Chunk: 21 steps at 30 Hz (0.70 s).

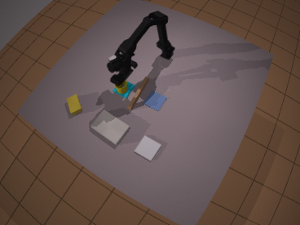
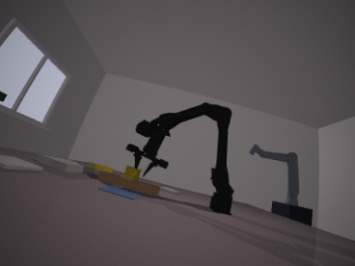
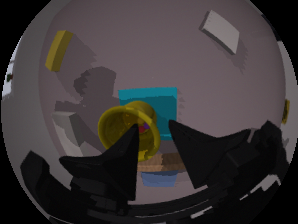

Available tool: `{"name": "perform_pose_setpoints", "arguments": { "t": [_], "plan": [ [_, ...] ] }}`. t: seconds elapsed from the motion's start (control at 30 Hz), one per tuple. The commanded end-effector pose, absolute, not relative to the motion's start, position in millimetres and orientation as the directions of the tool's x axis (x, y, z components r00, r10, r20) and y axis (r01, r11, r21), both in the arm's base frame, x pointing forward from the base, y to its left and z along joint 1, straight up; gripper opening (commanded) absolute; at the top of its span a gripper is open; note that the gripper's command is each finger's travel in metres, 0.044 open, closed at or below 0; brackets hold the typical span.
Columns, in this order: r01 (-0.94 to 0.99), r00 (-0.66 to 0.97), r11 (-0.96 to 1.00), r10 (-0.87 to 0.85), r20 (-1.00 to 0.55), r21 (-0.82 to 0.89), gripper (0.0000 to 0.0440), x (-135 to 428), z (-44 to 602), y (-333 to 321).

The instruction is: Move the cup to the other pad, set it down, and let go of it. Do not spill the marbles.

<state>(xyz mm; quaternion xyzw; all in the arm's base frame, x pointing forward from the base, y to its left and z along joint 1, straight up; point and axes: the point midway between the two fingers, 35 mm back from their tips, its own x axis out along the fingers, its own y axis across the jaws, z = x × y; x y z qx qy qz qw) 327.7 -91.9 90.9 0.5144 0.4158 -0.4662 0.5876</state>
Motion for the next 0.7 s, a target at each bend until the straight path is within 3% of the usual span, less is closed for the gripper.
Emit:
{"name": "perform_pose_setpoints", "arguments": {
  "t": [0.0,0.4,0.5,0.67],
  "plan": [
    [0.971,0.238,0.035,-0.109,-0.965,0.235,0.019,324,98,-91],
    [0.953,0.303,0.006,-0.103,-0.947,0.304,0.0254,314,132,-94],
    [0.945,0.326,0.001,-0.108,-0.939,0.328,0.0292,313,144,-97],
    [0.936,0.346,-0.019,-0.114,-0.931,0.35,0.0394,310,160,-102]
  ]
}}
